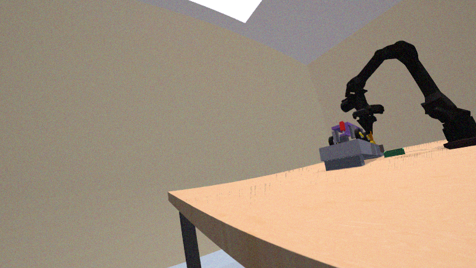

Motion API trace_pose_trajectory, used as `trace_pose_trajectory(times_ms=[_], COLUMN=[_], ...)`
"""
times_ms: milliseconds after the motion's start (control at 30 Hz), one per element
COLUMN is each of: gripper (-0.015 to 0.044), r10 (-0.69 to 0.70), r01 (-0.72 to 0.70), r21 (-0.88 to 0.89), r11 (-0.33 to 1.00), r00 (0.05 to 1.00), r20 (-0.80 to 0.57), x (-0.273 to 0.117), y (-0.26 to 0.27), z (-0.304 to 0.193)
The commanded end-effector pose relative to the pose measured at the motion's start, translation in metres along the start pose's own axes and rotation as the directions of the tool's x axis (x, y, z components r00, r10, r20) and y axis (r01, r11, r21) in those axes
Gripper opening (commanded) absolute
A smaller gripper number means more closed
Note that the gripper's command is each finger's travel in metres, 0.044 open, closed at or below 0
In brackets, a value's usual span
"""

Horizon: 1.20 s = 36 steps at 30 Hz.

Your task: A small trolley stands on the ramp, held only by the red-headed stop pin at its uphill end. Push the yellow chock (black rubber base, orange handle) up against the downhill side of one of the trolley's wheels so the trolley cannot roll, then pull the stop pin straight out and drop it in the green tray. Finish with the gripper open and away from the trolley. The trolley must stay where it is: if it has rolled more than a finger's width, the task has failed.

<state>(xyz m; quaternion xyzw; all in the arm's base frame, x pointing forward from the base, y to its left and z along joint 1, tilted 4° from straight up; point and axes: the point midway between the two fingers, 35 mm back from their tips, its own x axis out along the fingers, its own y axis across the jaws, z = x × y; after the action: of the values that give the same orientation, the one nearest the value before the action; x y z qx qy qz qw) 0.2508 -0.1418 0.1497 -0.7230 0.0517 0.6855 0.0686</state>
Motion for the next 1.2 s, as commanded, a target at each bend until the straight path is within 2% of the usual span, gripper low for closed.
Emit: trace_pose_trajectory(times_ms=[0, 333, 467, 533, 600, 900, 1167], gripper=[0.019, 0.019, 0.0295, 0.0243, 0.019, 0.019, 0.019], r10=[-0.003, -0.003, 0.001, 0.003, 0.01, -0.026, -0.115], r01=[0.003, 0.003, -0.001, -0.003, -0.012, -0.026, -0.008], r21=[-0.005, -0.005, 0.0, -0.02, -0.081, -0.503, -0.84], r11=[1.0, 1.0, 1.0, 1.0, 0.997, 0.864, 0.542], r00=[1.0, 1.0, 1.0, 1.0, 1.0, 0.995, 0.99], r20=[-0.007, -0.007, -0.004, -0.009, -0.023, -0.097, -0.084], x=[-0.015, -0.039, -0.031, -0.032, -0.035, -0.05, -0.058], y=[0.0, 0.0, 0.001, -0.002, -0.008, -0.06, -0.125], z=[0.0, -0.001, -0.001, -0.002, -0.004, -0.026, -0.042])
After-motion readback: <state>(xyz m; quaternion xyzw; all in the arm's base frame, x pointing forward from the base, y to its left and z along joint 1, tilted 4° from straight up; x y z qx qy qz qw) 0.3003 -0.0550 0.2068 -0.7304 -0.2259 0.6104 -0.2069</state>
